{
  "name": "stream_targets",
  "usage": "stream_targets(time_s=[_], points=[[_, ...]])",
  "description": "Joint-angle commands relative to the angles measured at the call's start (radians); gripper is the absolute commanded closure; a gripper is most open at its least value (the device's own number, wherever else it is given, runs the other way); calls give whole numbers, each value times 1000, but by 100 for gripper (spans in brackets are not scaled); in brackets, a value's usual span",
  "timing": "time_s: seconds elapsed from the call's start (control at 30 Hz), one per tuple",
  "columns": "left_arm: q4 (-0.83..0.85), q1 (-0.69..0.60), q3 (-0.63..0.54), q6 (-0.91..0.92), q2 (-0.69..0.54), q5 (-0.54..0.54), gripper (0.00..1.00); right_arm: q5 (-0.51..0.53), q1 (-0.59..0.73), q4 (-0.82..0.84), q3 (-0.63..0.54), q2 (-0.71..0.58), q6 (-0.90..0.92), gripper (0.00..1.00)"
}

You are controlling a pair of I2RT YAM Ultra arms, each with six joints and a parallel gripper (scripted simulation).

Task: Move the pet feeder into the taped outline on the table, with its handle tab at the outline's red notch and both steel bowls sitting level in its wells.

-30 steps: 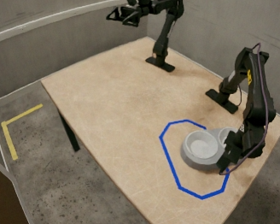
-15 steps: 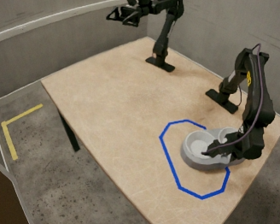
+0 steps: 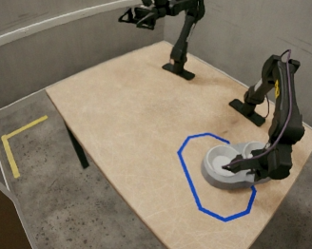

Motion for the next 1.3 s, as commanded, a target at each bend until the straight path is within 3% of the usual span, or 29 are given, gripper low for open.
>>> stream_targets(time_s=[0.0,0.53,0.73,0.77,1.27], points=[[40,-12,-26,8,2,14,70,6,-2,3,3,1,11,0],[119,-15,-96,13,20,14,70,6,-2,3,3,1,11,0],[120,-7,-60,-8,5,15,70,6,-2,3,3,1,11,0],[111,-8,-63,-10,9,15,81,6,-2,3,3,1,11,0],[121,-8,-63,-7,9,11,82,6,-2,3,3,1,11,0]])
